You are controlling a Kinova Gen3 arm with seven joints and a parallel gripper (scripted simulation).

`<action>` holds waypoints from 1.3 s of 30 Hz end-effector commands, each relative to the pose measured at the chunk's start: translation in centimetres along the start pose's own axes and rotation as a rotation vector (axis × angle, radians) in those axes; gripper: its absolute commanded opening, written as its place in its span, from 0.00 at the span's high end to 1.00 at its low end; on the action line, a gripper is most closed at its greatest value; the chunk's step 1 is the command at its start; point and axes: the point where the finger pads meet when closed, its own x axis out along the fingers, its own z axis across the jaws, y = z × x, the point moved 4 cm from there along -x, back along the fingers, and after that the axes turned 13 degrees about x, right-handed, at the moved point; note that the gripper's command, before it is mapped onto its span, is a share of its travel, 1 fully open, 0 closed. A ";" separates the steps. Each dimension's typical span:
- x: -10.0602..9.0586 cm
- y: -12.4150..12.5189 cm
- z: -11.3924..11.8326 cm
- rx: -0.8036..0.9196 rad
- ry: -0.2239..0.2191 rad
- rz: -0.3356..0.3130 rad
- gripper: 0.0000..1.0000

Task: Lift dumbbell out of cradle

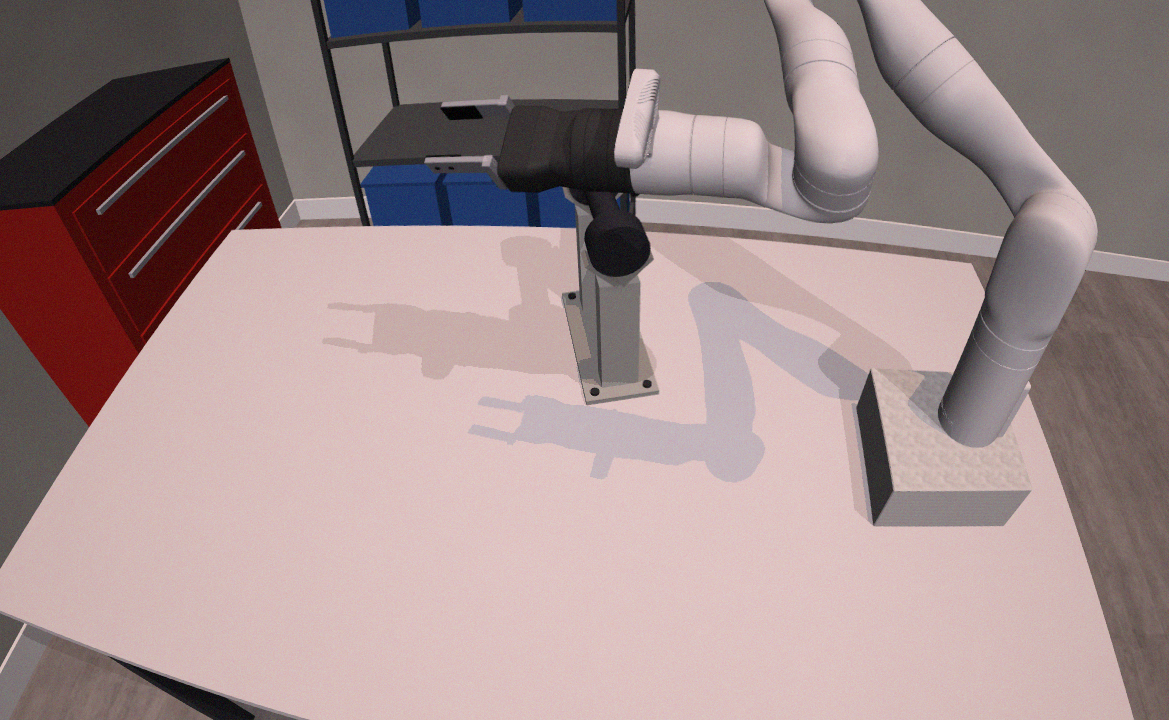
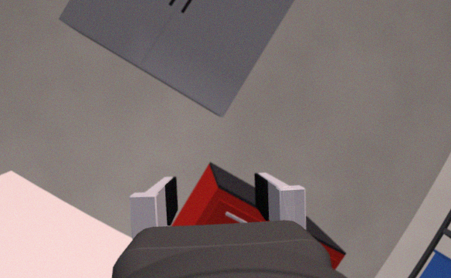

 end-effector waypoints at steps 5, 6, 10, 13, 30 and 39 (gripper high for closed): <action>0.0 0.1 0.0 0.000 -0.001 0.002 0.00; 0.0 0.1 0.0 0.000 -0.001 0.002 0.00; 0.0 0.1 0.0 0.000 -0.001 0.002 0.00; 0.0 0.1 0.0 0.000 -0.001 0.002 0.00; 1.2 -0.5 1.7 0.041 -0.056 -0.045 0.00; 3.1 -2.1 5.1 0.131 -0.168 -0.147 0.00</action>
